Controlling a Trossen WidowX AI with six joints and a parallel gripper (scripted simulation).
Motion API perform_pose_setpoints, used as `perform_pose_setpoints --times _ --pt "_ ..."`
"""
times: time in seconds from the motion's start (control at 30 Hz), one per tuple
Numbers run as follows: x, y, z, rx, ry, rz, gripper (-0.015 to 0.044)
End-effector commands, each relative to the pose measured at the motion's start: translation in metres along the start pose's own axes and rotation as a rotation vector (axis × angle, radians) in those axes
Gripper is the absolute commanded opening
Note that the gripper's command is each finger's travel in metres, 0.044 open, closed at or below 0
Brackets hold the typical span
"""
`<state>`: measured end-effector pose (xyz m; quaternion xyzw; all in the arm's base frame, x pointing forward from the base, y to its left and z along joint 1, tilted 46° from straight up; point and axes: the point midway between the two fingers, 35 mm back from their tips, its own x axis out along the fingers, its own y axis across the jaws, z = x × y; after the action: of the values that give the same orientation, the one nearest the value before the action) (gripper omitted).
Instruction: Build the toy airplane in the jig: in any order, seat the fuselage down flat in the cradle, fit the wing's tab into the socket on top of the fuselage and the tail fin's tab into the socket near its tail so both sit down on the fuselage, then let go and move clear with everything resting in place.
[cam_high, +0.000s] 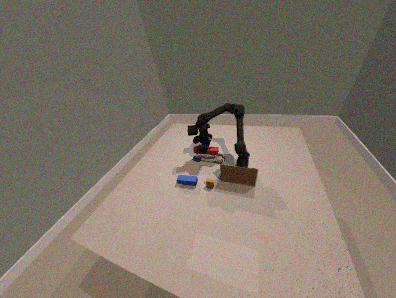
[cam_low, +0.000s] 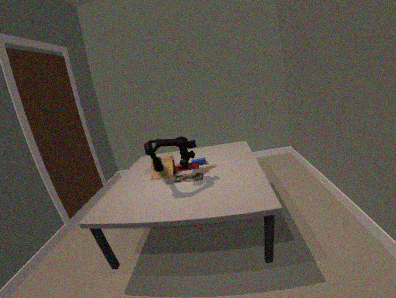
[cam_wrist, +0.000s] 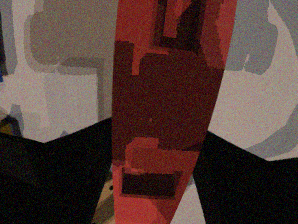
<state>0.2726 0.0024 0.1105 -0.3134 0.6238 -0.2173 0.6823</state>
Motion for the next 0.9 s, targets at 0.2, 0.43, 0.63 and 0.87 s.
perform_pose_setpoints --times 0.2,0.43,0.63,0.87 --pt "0.011 -0.027 -0.009 0.038 -0.002 -0.018 0.0000" --pt "0.013 -0.032 -0.012 0.046 -0.001 -0.022 0.0079" --pt "0.013 -0.032 -0.012 0.046 -0.001 -0.022 0.0196" --pt "0.013 -0.032 -0.012 0.046 -0.001 -0.022 0.0196"
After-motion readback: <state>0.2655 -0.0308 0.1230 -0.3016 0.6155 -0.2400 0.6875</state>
